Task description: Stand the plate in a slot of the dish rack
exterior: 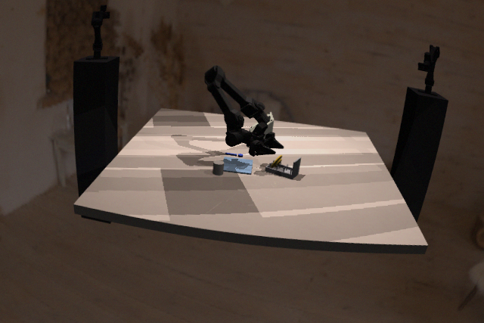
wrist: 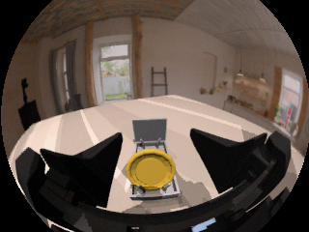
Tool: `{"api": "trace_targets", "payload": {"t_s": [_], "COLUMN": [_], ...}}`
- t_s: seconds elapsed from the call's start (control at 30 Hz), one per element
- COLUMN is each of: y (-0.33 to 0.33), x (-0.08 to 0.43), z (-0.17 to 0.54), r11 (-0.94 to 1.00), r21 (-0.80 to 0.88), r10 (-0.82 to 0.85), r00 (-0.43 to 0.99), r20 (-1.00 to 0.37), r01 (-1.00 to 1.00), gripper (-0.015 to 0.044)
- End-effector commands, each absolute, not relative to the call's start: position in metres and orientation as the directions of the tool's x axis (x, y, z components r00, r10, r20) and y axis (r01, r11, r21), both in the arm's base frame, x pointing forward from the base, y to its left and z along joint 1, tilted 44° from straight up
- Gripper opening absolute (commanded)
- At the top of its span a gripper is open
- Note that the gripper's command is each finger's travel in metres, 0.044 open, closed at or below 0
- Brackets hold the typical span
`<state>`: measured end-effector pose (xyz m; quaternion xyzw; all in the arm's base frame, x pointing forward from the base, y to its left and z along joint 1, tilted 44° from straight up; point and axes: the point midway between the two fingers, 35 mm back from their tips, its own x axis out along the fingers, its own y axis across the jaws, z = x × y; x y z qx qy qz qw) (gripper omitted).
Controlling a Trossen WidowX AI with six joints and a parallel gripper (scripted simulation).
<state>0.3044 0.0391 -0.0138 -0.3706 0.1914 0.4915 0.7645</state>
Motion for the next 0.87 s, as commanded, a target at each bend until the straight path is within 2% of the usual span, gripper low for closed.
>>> {"api": "trace_targets", "payload": {"t_s": [0.0,0.27,0.83], "y": [0.068,0.087,0.100], "x": [0.296,0.299,0.276], "z": [0.014,0.036,0.020], "r11": [0.241,0.255,0.520], "r21": [-0.373,-0.357,-0.001], "r10": [0.615,0.616,0.403], "r00": [0.438,0.435,0.247], "r20": [-0.655,-0.657,-0.881], "r01": [-0.896,-0.899,-0.854], "gripper": [0.0400,0.0400,0.0400]}}
